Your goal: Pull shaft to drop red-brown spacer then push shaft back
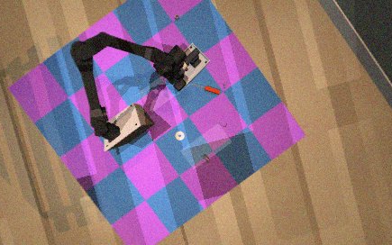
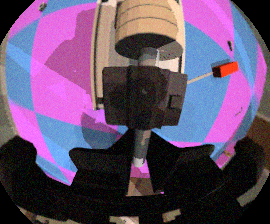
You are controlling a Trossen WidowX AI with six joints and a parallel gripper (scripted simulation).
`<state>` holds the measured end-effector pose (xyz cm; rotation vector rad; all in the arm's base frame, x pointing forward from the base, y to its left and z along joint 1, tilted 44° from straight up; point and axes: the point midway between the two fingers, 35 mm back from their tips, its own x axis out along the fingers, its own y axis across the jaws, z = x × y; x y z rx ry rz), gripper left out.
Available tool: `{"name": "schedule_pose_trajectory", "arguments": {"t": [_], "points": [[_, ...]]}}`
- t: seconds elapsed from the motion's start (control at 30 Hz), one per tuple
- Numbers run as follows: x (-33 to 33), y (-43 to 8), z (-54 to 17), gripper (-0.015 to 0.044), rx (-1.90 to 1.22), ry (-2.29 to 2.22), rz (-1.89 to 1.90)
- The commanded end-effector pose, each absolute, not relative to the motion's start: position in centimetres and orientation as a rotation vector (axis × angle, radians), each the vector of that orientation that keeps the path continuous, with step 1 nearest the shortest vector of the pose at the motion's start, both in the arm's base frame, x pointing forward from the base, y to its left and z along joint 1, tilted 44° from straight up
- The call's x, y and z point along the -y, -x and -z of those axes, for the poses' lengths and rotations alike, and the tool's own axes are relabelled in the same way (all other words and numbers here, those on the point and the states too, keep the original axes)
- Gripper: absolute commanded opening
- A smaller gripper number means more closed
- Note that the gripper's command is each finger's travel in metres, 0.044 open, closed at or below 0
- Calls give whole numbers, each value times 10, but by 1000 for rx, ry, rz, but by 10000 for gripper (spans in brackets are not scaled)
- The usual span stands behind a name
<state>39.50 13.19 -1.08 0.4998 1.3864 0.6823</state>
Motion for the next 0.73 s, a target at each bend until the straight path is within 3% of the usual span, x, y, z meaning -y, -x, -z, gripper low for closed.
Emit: {"name": "schedule_pose_trajectory", "arguments": {"t": [0.0,0.27,0.7], "points": [[-132,-399,9,0,-1381,-499,-682],[-132,-399,9,0,-1381,-499,-682],[-130,-395,9,341,-1391,-501,-682]]}}
